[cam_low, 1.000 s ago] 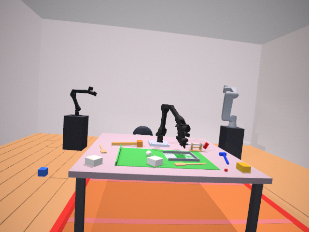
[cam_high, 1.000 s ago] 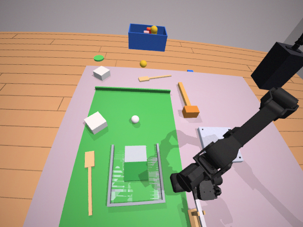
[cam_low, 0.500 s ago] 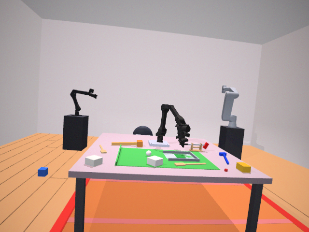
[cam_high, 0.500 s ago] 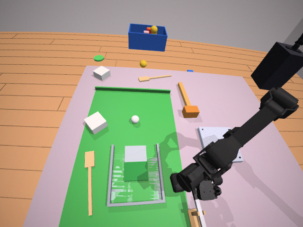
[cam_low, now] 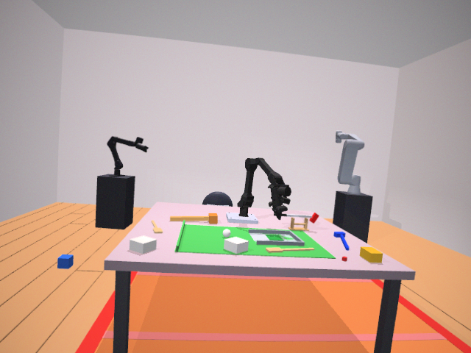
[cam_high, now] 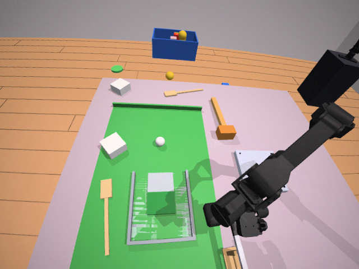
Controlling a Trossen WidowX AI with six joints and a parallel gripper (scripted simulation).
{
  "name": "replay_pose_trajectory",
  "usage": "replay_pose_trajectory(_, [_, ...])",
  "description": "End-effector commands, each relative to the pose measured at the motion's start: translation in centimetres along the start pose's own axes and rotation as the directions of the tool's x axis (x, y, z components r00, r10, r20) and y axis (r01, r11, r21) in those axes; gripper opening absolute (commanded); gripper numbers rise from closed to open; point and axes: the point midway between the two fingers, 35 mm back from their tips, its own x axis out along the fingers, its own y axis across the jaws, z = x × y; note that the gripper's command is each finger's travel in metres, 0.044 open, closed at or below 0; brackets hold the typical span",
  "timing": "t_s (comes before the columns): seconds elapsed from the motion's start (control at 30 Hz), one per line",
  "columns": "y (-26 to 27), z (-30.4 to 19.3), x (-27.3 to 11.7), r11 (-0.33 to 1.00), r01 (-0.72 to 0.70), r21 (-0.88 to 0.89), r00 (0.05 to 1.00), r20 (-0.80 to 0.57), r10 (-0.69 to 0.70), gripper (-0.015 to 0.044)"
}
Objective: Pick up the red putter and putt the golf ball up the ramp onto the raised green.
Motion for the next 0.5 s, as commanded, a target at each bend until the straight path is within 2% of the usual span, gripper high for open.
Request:
replay_pose_trajectory(0.0, [-0.3, 1.0, -2.6, 1.0, 0.016, -0.005, 1.0, 0.017, -0.016, 0.0])
replay_pose_trajectory(0.27, [0.2, 1.7, -6.7, 1.0, 0.015, -0.005, 1.0, 0.017, -0.015, 0.0])
replay_pose_trajectory(0.47, [-0.4, 0.8, -6.2, 0.999, 0.02, 0.031, 1.0, 0.001, -0.02, 0.0])
